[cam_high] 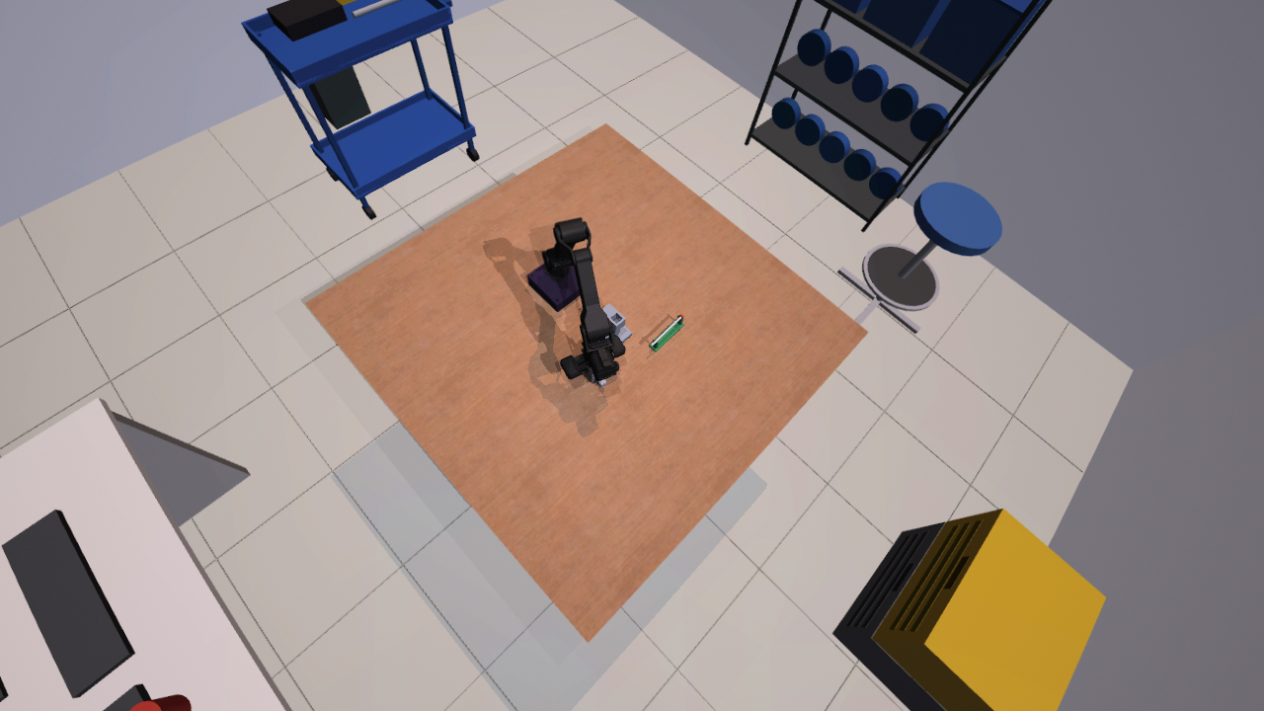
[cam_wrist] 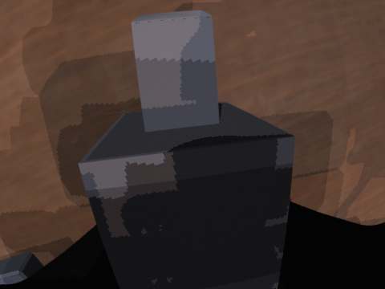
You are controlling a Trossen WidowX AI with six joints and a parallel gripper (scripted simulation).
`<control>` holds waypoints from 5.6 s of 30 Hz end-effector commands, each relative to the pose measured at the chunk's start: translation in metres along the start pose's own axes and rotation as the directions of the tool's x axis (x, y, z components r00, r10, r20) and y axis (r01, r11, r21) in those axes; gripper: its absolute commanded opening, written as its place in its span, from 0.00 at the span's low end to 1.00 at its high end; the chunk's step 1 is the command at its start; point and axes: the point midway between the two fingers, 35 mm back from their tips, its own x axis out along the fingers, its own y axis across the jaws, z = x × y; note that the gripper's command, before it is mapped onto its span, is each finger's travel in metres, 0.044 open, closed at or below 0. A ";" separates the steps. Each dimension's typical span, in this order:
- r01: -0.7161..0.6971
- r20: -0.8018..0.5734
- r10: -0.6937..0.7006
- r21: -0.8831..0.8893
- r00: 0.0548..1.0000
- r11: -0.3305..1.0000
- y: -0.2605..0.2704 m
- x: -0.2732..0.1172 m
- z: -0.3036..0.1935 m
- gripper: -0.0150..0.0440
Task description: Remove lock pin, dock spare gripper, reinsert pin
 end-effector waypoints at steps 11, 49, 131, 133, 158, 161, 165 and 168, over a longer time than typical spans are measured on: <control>0.001 0.000 -0.001 0.002 1.000 1.000 0.000 -0.041 0.001 0.25; 0.002 -0.001 -0.002 -0.354 1.000 0.935 -0.013 -0.022 -0.003 0.25; -0.003 -0.012 -0.001 -0.350 1.000 0.937 -0.013 -0.083 -0.003 1.00; -0.003 -0.012 -0.001 -0.350 1.000 0.937 -0.012 -0.099 -0.004 1.00; -0.289 0.271 0.124 0.942 0.955 0.168 -0.014 -0.117 -0.002 1.00; -0.305 0.301 0.135 0.952 0.944 0.015 -0.014 -0.119 -0.002 1.00; -0.302 0.330 0.146 0.935 0.933 -0.187 -0.014 -0.121 -0.002 1.00; -0.287 0.352 0.154 0.898 0.923 -0.332 -0.014 -0.122 -0.003 1.00</control>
